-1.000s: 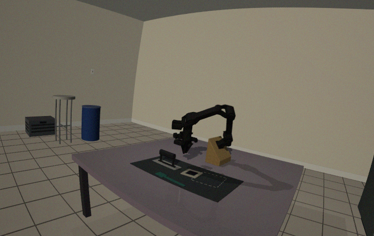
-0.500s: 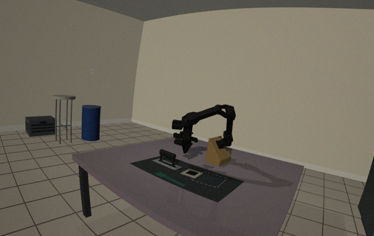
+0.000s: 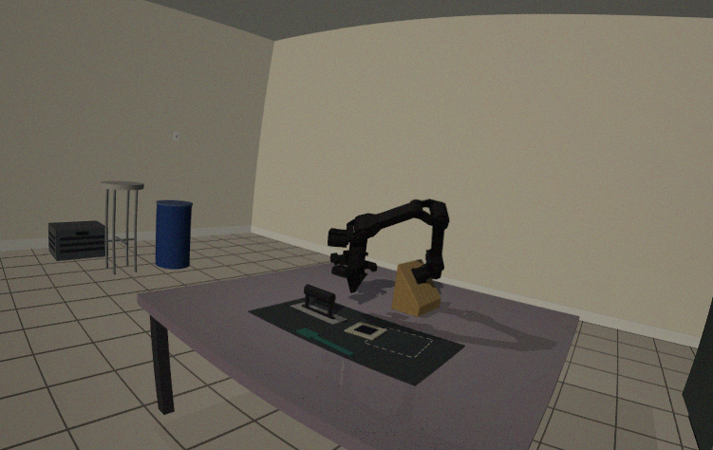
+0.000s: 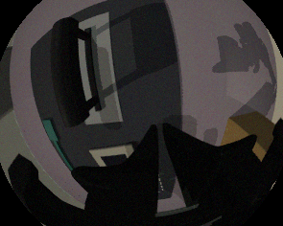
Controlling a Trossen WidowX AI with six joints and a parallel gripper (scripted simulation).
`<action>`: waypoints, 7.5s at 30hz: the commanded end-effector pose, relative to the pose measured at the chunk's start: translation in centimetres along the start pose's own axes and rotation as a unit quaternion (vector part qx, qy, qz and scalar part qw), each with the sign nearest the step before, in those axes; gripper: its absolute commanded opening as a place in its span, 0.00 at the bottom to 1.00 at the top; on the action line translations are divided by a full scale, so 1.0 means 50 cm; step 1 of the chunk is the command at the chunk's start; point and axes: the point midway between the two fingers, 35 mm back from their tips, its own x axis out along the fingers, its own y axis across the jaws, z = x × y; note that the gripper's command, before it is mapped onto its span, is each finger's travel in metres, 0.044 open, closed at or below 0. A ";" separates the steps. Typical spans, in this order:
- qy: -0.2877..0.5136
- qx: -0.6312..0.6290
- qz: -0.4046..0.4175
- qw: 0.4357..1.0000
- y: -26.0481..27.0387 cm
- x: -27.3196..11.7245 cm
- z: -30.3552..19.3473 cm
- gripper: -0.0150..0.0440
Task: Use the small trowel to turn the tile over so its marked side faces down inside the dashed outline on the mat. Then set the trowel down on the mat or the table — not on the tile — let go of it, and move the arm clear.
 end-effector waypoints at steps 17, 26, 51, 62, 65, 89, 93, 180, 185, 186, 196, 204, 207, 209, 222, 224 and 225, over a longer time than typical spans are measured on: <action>0.000 0.000 0.000 1.000 0.000 0.000 0.000 0.42; 0.000 0.000 0.000 1.000 0.000 0.000 0.000 0.25; 0.000 0.000 0.000 1.000 -0.004 -0.076 -0.002 0.76; -0.047 0.024 0.131 0.990 0.045 -0.009 0.101 0.76; -0.055 0.029 0.181 0.982 0.061 0.007 0.126 0.76; -0.002 0.003 0.419 0.908 0.087 0.016 0.110 0.76; -0.002 0.003 0.419 0.908 0.089 0.017 0.111 0.76; -0.003 -0.003 0.419 0.908 0.179 -0.026 0.102 0.25; -0.011 -0.037 0.419 0.907 0.197 -0.016 0.059 0.25; -0.012 -0.044 0.419 0.907 0.200 -0.014 0.050 0.25; -0.018 -0.082 0.421 0.903 0.217 0.002 -0.001 0.25; -0.018 -0.082 0.421 0.903 0.218 0.029 0.000 0.25; -0.018 -0.082 0.421 0.903 0.218 0.038 0.000 0.25; -0.018 -0.082 0.421 0.903 0.218 0.045 0.000 0.25; -0.017 -0.081 0.421 0.903 0.215 0.078 -0.002 0.25; -0.017 -0.081 0.421 0.903 0.215 0.078 -0.007 0.25; -0.017 -0.081 0.421 0.903 0.215 0.078 -0.010 0.25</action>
